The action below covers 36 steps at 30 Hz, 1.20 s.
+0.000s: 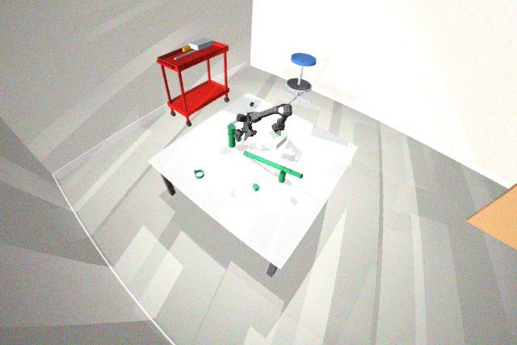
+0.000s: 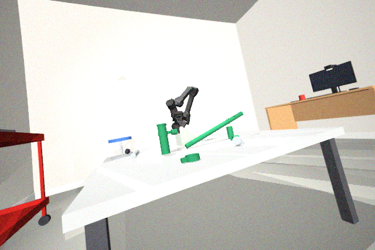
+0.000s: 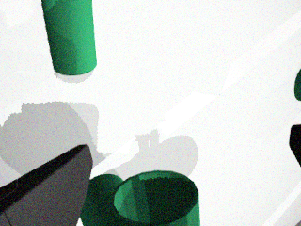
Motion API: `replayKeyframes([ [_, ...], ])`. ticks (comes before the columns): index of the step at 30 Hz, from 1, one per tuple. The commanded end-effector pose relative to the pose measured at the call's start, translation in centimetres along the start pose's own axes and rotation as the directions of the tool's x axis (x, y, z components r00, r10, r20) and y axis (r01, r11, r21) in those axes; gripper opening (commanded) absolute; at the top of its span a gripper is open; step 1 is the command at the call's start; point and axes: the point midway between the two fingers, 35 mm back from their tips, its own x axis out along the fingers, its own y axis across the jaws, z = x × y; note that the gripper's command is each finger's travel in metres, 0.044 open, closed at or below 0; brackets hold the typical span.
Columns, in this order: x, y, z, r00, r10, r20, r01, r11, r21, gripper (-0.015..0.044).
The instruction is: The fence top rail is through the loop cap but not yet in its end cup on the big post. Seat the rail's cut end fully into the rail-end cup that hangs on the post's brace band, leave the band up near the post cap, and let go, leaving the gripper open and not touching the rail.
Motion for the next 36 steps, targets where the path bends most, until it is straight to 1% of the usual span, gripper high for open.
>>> replayKeyframes([
  [1,-0.6,-0.1,0.9,1.000,0.005,0.002,-0.005,1.000,0.006,0.0440],
  [4,-0.6,-0.4,0.8,1.000,-0.001,0.000,0.001,1.000,0.013,0.0440],
  [5,-0.9,-0.6,1.1,1.000,-0.001,0.002,0.001,0.998,0.057,0.0440],
  [7,-1.8,-1.3,2.2,1.000,0.000,0.009,-0.002,0.975,0.223,0.0440],
  [10,-3.5,-2.2,4.3,1.000,0.002,0.021,-0.012,0.875,0.484,0.0440],
  [13,-5.2,-2.9,6.5,0.999,0.004,0.032,-0.026,0.707,0.707,0.0440],
  [16,-6.9,-3.3,8.9,0.999,0.006,0.044,-0.041,0.484,0.874,0.0440],
  [19,-8.6,-3.5,11.3,0.998,0.009,0.056,-0.056,0.222,0.973,0.0440],
  [20,-9.0,-3.4,12.0,0.998,0.010,0.059,-0.059,0.149,0.987,0.0440],
  [21,-9.3,-3.4,12.4,0.998,0.010,0.061,-0.061,0.105,0.993,0.0440],
  [22,-9.4,-3.4,12.5,0.998,0.010,0.061,-0.062,0.090,0.994,0.0440],
  [30,-9.4,-3.4,12.5,0.998,0.010,0.061,-0.062,0.090,0.994,0.0440],
  [31,-9.3,-3.4,12.5,0.998,0.016,0.061,-0.063,0.105,0.993,0.0440],
  [33,-8.8,-3.3,12.6,0.997,0.043,0.062,-0.069,0.181,0.981,0.0440],
  [36,-7.4,-3.0,12.9,0.991,0.122,0.062,-0.105,0.387,0.916,0.0440],
])
